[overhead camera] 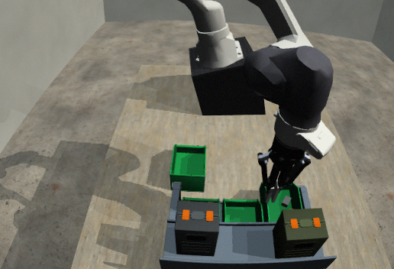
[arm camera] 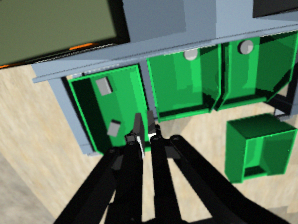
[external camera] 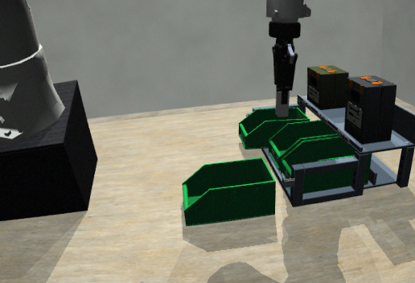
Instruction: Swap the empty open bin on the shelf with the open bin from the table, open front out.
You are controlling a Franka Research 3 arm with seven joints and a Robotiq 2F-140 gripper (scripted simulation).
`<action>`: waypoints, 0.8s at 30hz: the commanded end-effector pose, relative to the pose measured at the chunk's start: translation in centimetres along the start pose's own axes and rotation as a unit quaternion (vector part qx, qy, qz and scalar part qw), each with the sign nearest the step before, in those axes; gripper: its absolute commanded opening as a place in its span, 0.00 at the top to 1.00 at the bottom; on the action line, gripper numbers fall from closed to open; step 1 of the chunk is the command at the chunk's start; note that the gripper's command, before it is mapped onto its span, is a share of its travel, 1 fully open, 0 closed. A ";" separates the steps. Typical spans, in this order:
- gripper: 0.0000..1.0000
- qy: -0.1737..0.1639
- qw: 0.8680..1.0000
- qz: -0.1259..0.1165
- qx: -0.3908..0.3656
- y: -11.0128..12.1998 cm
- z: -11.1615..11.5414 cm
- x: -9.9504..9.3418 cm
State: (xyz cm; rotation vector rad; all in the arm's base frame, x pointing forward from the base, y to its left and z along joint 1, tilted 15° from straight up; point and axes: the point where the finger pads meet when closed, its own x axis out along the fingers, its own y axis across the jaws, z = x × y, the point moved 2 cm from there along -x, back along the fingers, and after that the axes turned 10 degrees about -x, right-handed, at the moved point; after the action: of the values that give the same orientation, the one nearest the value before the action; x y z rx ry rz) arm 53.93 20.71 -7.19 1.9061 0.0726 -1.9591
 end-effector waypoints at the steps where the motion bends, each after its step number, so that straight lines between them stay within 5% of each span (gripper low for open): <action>1: 0.94 -0.004 1.000 0.000 -0.001 0.1 0.3 -0.5; 24: 0.94 -0.004 1.000 0.000 -0.001 0.0 0.5 -4.2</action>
State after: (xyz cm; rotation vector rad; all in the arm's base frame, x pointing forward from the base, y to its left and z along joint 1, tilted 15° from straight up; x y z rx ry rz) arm 53.69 21.64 -3.49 1.9080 0.0709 -1.9595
